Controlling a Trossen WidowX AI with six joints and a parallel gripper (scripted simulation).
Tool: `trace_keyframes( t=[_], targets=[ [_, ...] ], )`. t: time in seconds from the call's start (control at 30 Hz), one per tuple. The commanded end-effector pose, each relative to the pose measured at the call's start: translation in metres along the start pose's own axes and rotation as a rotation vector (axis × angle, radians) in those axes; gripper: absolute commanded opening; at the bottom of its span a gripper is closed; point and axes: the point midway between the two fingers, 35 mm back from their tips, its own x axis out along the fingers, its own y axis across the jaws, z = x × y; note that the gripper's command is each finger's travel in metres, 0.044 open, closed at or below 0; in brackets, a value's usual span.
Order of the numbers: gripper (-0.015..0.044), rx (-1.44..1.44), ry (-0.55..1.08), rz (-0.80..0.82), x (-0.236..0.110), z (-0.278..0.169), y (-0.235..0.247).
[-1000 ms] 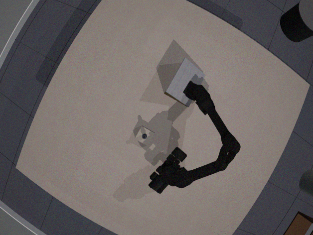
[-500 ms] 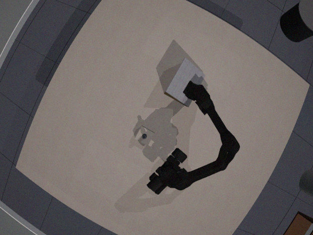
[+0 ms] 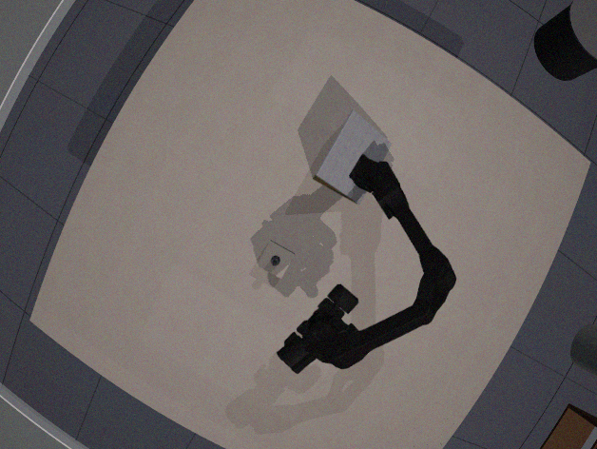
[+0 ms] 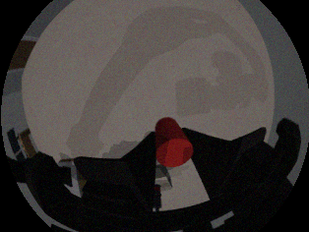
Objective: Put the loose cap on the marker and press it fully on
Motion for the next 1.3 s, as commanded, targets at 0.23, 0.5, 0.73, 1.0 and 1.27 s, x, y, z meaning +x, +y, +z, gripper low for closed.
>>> trace_keyframes(
  t=[0.23, 0.5, 0.73, 1.0, 1.27],
  targets=[
    [0.0, -0.002, 0.02, -0.01, -0.018, -0.033, -0.001],
    [0.0, 0.0, 0.03, -0.012, -0.031, -0.066, 0.001],
    [0.0, 0.002, 0.034, -0.011, -0.042, -0.093, 0.006],
    [0.0, 0.004, 0.031, -0.009, -0.054, -0.123, 0.014],
    [0.0, 0.002, 0.023, -0.006, -0.065, -0.15, 0.025]
  ],
)
